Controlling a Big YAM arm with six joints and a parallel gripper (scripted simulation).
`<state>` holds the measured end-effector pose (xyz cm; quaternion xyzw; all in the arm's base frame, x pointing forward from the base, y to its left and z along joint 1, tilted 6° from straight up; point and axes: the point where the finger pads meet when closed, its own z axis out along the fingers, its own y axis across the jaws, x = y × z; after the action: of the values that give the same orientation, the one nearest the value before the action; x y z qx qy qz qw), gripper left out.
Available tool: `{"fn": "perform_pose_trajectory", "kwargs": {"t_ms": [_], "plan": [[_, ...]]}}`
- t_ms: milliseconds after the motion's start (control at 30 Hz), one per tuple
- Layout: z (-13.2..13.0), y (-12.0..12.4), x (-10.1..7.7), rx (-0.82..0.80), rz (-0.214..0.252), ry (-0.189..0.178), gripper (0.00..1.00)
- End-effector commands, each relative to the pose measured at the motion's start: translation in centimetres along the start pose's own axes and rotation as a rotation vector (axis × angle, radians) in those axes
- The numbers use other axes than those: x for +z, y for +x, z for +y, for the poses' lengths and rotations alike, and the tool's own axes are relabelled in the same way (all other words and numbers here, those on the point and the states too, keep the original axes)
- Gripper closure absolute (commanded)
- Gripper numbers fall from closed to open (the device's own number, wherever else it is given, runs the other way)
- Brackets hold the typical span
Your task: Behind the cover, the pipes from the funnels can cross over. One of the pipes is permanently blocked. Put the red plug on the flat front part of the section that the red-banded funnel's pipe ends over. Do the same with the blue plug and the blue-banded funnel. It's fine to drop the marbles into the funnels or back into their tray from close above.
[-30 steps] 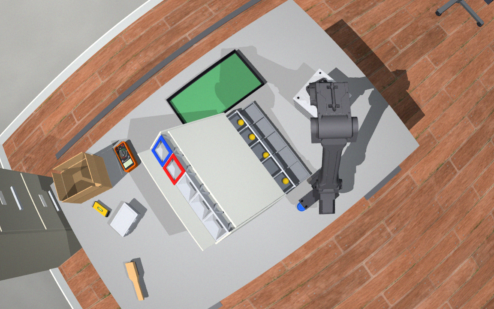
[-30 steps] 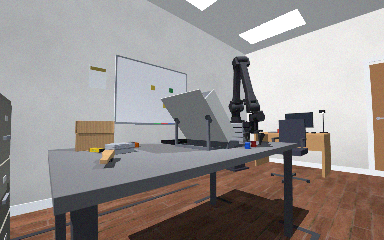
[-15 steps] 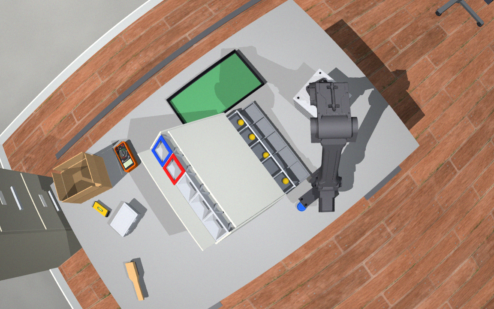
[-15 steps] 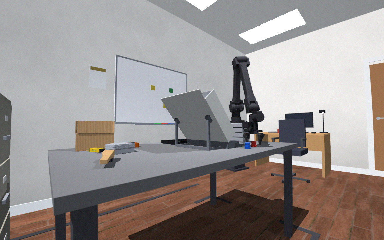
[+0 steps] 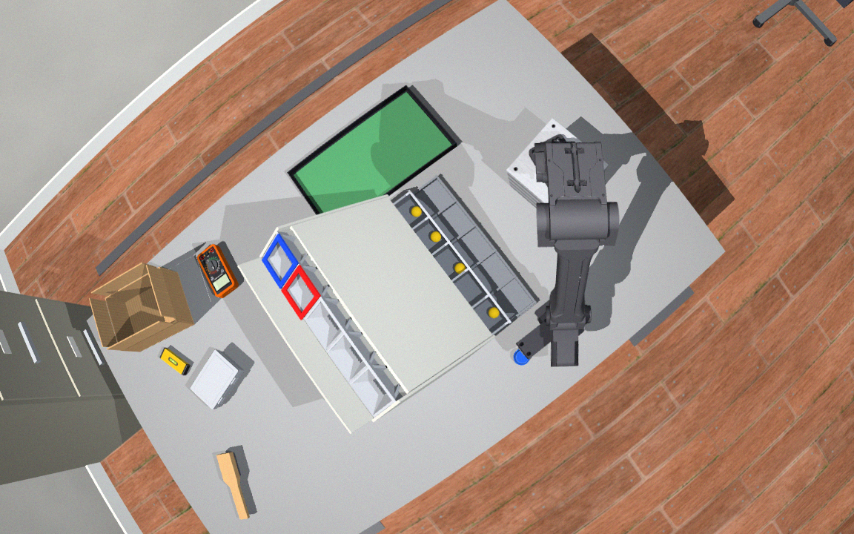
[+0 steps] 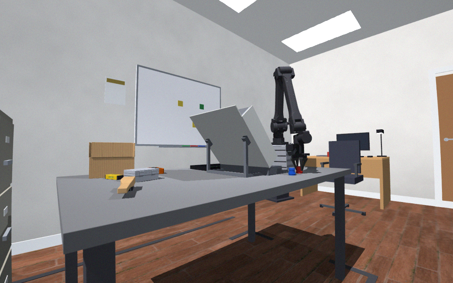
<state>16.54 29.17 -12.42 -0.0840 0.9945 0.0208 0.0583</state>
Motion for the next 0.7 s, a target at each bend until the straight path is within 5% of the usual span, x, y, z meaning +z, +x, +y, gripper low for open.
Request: {"fn": "perform_pose_trajectory", "kwargs": {"t_ms": [0,667], "plan": [[0.40,-0.35,-0.22,-0.001,-0.008,-0.007,1.00],[0.36,-0.32,-0.98,0.000,-0.008,-0.007,1.00]]}}
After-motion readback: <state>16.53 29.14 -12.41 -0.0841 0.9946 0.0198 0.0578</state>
